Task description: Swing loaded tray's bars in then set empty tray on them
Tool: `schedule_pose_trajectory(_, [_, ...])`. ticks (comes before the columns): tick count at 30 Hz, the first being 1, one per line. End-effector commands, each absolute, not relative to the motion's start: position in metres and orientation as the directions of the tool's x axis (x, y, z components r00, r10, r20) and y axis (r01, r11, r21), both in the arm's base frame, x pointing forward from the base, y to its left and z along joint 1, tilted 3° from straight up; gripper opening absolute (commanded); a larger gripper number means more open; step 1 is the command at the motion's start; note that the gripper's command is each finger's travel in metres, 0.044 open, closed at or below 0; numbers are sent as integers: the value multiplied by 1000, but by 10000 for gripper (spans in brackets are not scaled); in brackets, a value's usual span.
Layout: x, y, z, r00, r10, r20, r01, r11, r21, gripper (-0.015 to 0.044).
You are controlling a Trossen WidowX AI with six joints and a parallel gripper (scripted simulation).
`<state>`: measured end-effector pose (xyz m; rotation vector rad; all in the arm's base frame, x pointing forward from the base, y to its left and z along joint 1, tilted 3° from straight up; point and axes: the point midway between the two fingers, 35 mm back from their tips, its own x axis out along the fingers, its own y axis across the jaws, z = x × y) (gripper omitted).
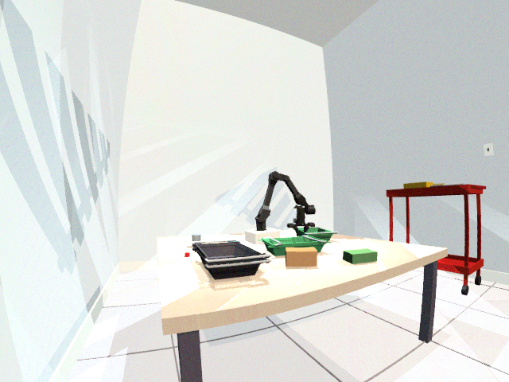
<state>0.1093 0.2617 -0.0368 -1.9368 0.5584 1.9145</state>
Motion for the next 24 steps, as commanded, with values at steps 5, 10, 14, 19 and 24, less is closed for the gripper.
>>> schedule_pose_trajectory(5, [109,260,-38,1,-33,-999,-509,-860,28,140])
schedule_pose_trajectory(10, [109,260,-38,1,-33,-999,-509,-860,28,107])
schedule_pose_trajectory(14, [109,260,-38,1,-33,-999,-509,-860,28,80])
schedule_pose_trajectory(19, [109,260,-38,1,-33,-999,-509,-860,28,47])
schedule_pose_trajectory(24, [109,260,-36,1,-33,-999,-509,-860,28,13])
